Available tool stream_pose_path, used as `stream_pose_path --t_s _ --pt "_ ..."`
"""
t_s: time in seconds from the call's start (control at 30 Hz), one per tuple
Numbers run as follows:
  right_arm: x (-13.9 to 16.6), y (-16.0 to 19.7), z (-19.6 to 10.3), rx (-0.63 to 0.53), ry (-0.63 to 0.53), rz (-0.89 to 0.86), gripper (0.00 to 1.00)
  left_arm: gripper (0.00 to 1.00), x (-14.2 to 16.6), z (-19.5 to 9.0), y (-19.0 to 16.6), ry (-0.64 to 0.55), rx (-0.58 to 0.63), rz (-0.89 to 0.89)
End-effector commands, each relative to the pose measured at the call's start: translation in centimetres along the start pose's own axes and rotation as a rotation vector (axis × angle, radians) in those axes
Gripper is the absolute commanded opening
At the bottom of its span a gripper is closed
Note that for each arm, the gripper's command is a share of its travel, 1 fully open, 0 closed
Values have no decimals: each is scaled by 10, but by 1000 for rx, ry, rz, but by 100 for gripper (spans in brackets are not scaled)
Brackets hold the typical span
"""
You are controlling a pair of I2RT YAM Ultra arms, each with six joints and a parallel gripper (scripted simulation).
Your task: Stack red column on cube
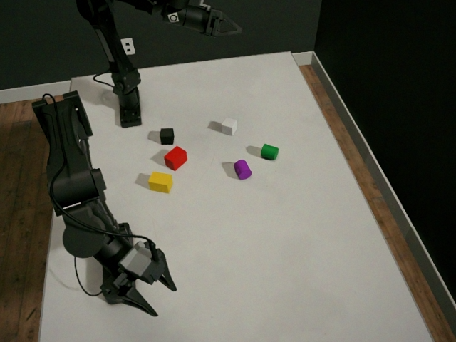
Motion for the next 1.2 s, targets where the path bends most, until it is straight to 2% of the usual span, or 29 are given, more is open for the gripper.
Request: stream_pose_path --t_s 0.0,0.57,0.7,0.83,0.87,1.03,1.1,1.17 --pt "-3 0 -2 3 -12 -5 57 0 -4 -2 -1 -11 7 -9" --pt "-3 0 -2 3 -12 -5 57 1 -4 -2 -1 -11 7 -9" --pt "-2 3 4 6 -9 -5 100 46 7 -7 2 48 52 60" --pt "-3 19 15 -45 10 -37 100 91 27 -21 12 142 131 169" --pt "-3 27 18 -72 16 -57 100 100 35 -27 18 174 156 205" --pt "4 74 33 -220 51 -169 100 100 73 -57 50 319 266 366" --pt "4 74 33 -220 51 -169 100 100 73 -57 50 319 266 366" --pt "9 96 36 -283 63 -222 100 100 89 -69 62 387 319 442"
Point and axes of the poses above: on each arm, the point where the finger pads meet when closed, its own z axis out along the fingers, its own y axis across the jaws, x = y × z, the point moved 9 cm from there along -z, back along the fingers, and after that the axes turned 9 degrees about z, right-handed, at the moved point
